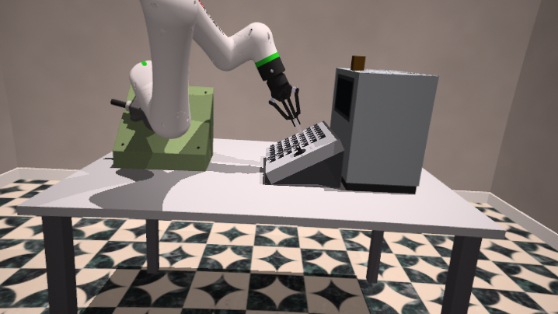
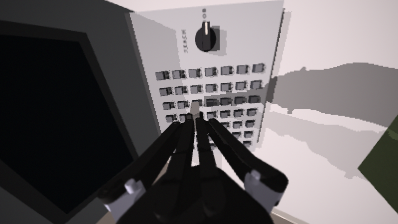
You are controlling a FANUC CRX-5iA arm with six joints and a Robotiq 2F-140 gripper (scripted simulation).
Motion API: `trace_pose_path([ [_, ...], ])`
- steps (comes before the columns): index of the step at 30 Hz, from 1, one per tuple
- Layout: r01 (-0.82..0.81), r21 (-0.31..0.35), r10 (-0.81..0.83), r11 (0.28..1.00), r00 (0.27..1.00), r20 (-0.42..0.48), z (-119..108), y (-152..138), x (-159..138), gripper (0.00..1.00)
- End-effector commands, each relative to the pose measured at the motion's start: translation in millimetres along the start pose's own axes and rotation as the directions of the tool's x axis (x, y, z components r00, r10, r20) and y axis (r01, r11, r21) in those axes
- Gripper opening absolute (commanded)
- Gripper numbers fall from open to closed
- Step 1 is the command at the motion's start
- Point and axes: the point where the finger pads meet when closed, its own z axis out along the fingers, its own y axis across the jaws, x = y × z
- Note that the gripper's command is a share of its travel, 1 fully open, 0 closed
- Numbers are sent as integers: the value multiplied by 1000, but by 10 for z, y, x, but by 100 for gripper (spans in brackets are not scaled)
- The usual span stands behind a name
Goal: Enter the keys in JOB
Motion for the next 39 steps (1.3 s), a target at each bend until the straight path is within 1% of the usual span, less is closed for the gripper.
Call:
trace_pose_path([
  [1, 0, 1, 0, 1000, 1000, 1, 33, -2, -3, 0],
  [11, 0, 1, 0, 1000, 1000, 1, 156, -2, -3, 0],
  [39, 0, 1, 0, 1000, 1000, 1, 168, -2, -3, 0],
])
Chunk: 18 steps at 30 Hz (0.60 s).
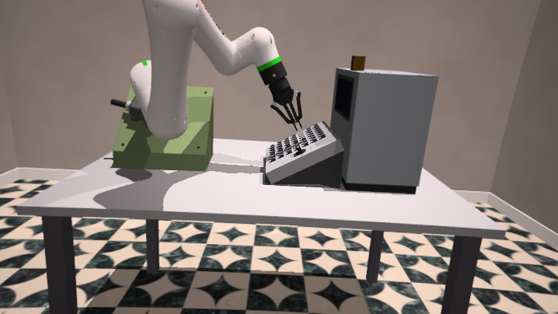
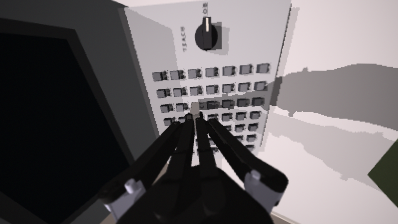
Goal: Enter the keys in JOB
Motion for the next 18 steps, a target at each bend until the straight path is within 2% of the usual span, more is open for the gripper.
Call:
trace_pose_path([
  [1, 0, 1, 0, 1000, 1000, 0, 3, -3, -2, 0],
  [18, 0, 1, 0, 1000, 1000, 0, 79, -3, -2, 0],
])
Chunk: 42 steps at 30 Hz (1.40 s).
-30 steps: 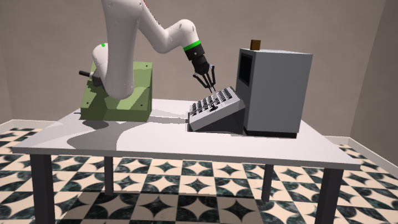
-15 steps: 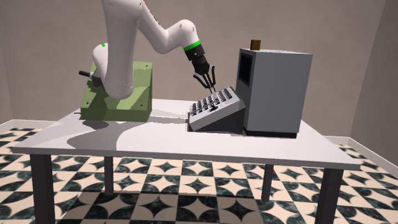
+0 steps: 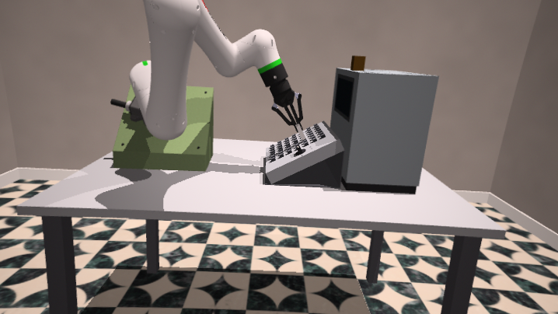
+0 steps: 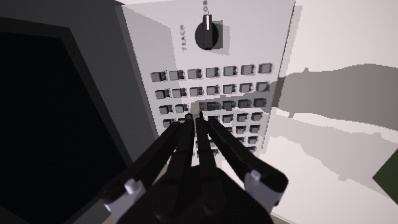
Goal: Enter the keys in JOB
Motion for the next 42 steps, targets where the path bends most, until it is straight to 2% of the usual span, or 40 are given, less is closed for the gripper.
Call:
trace_pose_path([
  [1, 0, 0, 0, 1000, 1000, 0, 12, -3, -2, 0],
  [42, 0, 0, 0, 1000, 1000, 0, 64, -3, -2, 0],
])
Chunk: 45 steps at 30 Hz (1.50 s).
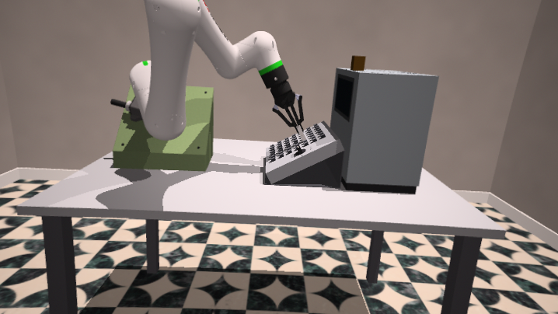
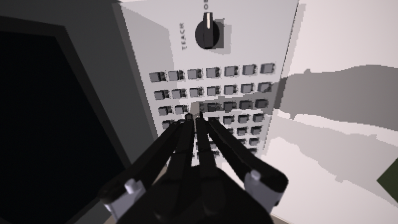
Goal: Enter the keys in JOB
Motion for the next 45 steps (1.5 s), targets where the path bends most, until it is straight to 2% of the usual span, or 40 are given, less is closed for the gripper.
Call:
trace_pose_path([
  [1, 0, 0, 0, 1000, 1000, 0, 1, 0, -1, 0],
  [18, 0, 0, 0, 1000, 1000, 0, -108, 0, 0, 0],
  [33, 0, 0, 0, 1000, 1000, 0, -345, 0, 0, 0],
  [45, 0, 0, 0, 1000, 1000, 0, -364, 19, -39, 0],
])
